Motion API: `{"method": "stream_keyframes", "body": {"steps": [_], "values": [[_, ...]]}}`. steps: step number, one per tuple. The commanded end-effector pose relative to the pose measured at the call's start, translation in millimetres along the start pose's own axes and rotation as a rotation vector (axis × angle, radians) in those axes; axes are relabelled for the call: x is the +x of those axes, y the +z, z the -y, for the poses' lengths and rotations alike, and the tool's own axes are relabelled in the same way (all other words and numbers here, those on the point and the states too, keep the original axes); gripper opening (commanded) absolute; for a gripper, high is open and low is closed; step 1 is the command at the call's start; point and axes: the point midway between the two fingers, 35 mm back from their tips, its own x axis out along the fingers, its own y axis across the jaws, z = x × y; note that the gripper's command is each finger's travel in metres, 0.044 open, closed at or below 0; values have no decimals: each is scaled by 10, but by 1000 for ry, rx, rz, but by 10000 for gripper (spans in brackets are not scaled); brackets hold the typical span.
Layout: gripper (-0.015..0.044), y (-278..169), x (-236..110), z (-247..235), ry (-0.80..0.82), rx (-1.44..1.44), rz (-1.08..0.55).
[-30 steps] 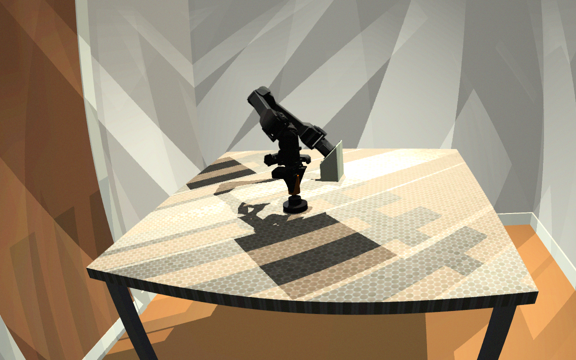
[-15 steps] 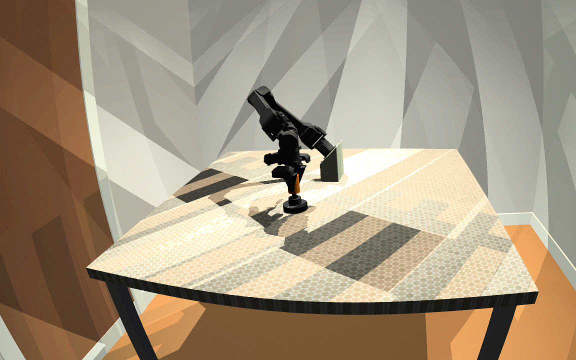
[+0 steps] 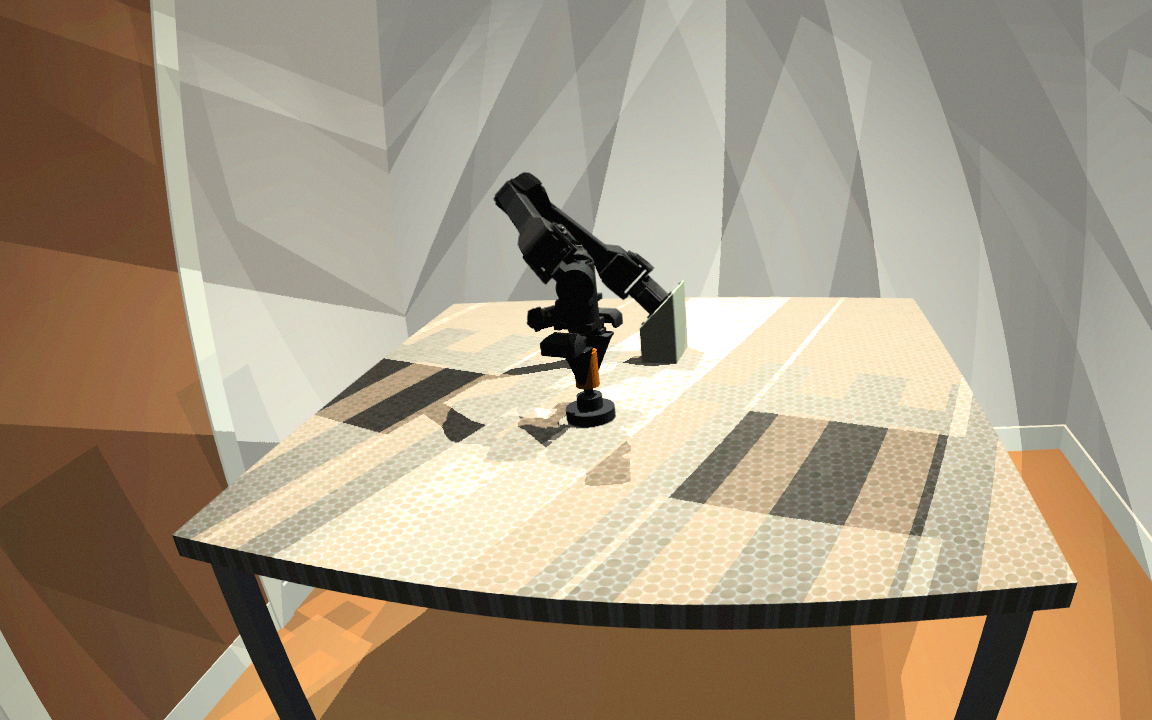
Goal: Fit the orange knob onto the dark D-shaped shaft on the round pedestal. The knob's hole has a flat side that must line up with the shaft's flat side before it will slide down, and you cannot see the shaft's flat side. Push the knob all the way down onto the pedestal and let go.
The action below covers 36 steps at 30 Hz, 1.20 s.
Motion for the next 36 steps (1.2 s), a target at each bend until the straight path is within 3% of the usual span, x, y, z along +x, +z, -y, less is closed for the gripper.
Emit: {"method": "stream_keyframes", "body": {"steps": [1, 36], "values": [[0, -1, 3, -8, 6, -2, 2], [0, -1, 9, -8, 6, -16, 2]]}}
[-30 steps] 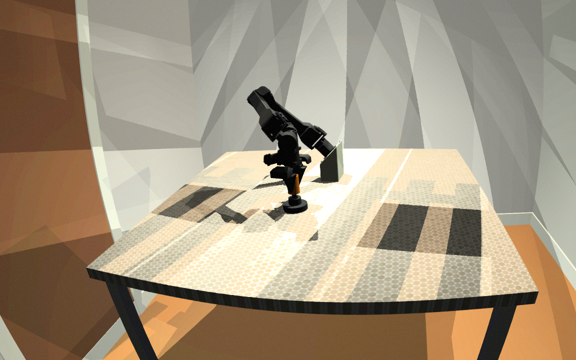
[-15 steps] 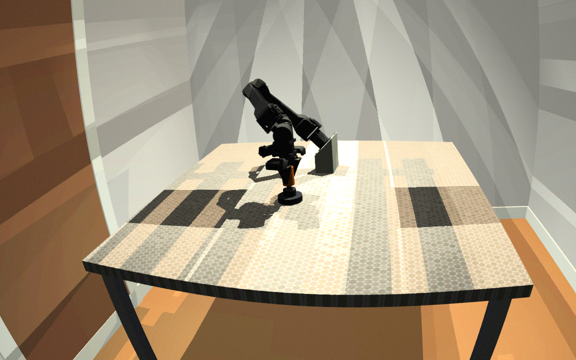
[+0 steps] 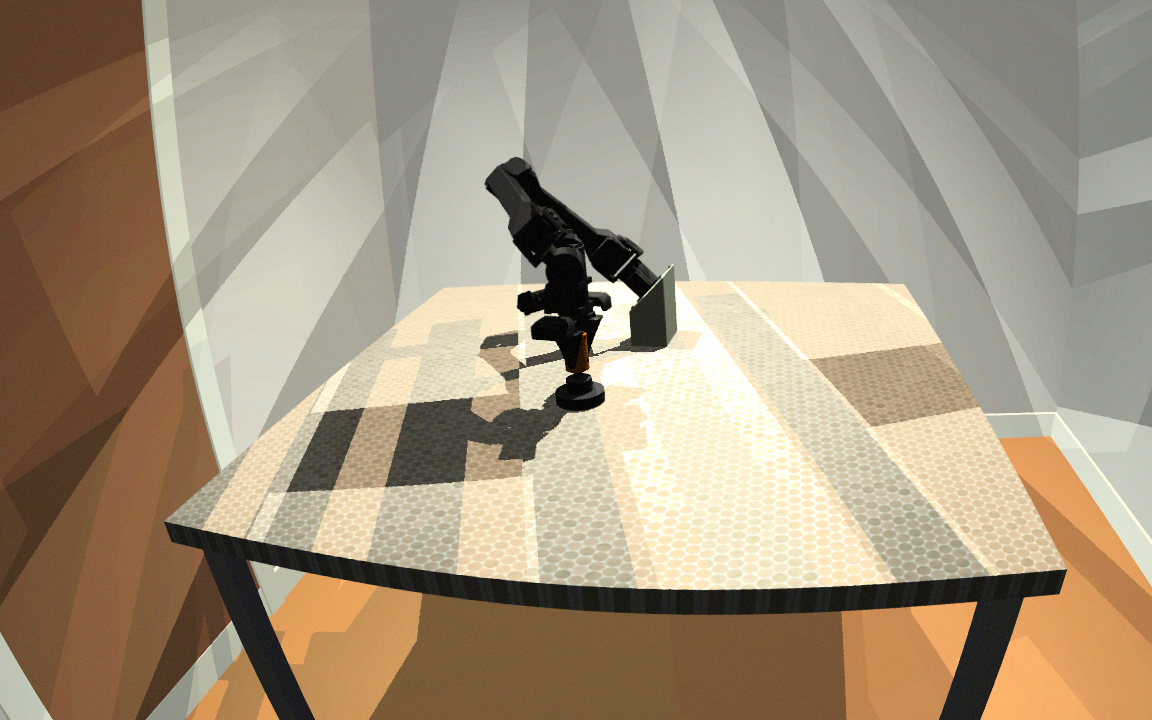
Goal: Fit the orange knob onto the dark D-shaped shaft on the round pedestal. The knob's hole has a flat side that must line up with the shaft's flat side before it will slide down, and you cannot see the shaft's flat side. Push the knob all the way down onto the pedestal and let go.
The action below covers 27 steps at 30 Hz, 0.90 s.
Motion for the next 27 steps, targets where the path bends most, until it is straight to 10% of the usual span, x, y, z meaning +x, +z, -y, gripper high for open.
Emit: {"method": "stream_keyframes", "body": {"steps": [1, 27], "values": [[0, 5, 2, -9, 4, 7, 4], [0, 6, -4, 15, 4, 73, 3]]}}
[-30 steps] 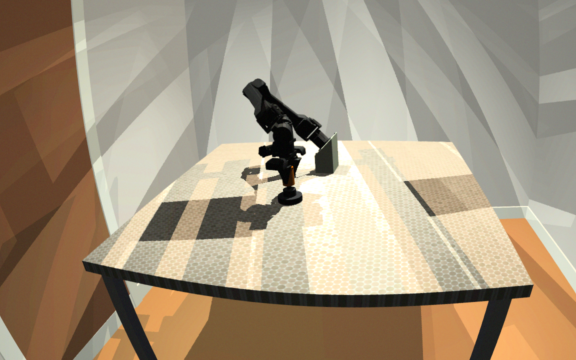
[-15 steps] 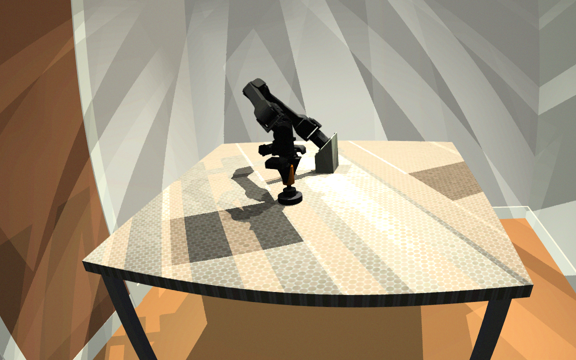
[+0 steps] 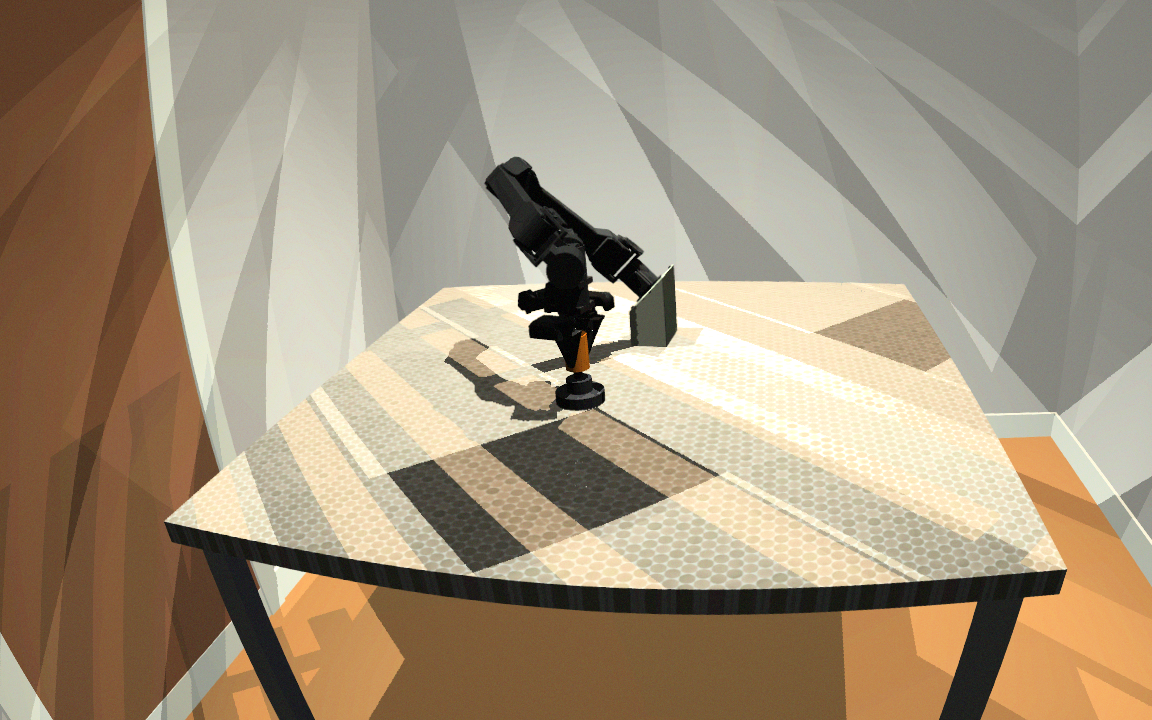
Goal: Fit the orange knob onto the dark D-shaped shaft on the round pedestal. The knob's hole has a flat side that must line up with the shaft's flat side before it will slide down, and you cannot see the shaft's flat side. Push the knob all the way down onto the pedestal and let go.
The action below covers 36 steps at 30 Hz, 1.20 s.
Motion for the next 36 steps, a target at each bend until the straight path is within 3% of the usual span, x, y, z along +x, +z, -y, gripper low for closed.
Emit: {"method": "stream_keyframes", "body": {"steps": [1, 36], "values": [[0, 4, 3, -3, 3, 3, 3], [0, 4, 20, -3, 3, -26, 3]]}}
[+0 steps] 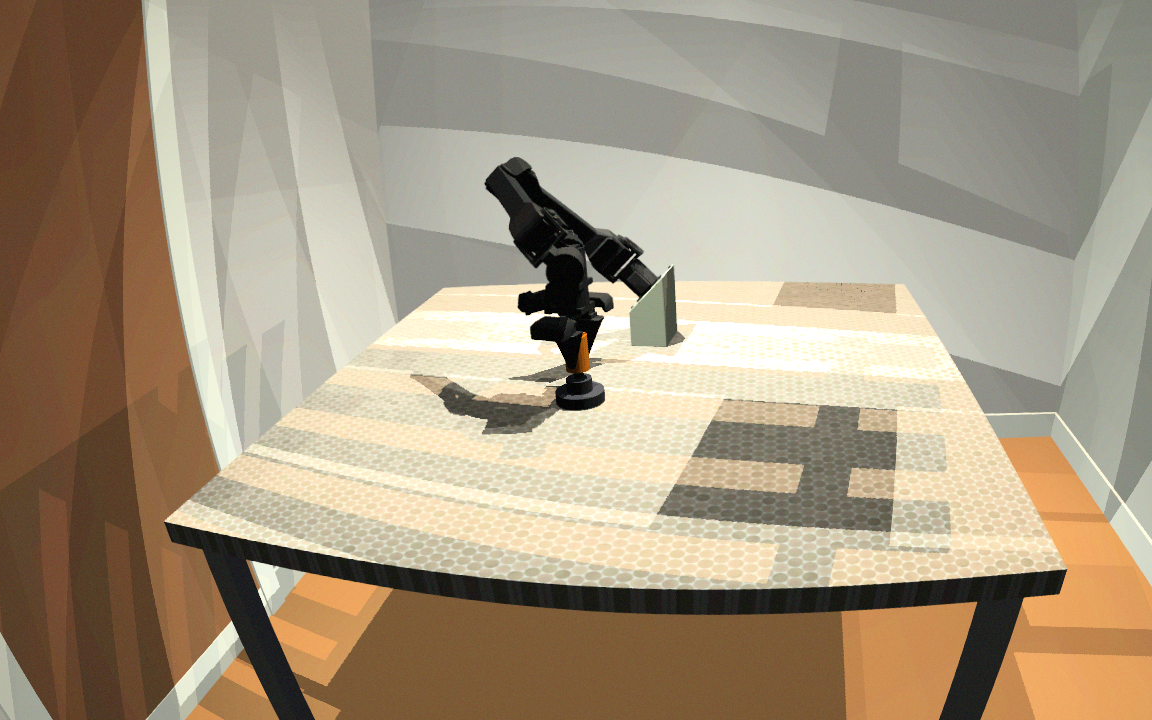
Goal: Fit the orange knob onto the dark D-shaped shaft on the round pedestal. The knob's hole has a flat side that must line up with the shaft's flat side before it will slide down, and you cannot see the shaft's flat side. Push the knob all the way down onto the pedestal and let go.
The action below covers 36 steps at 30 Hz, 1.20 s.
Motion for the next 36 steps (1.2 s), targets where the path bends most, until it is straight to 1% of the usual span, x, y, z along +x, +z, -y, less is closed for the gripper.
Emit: {"method": "stream_keyframes", "body": {"steps": [1, 17, 24, 36], "values": [[0, 6, 3, 0, 1, 17, 4], [0, -11, 155, -11, 2, 1, 5], [0, -2, 139, -8, -6, 8, 2], [315, -2, 139, -8, -6, 8, 2]]}}
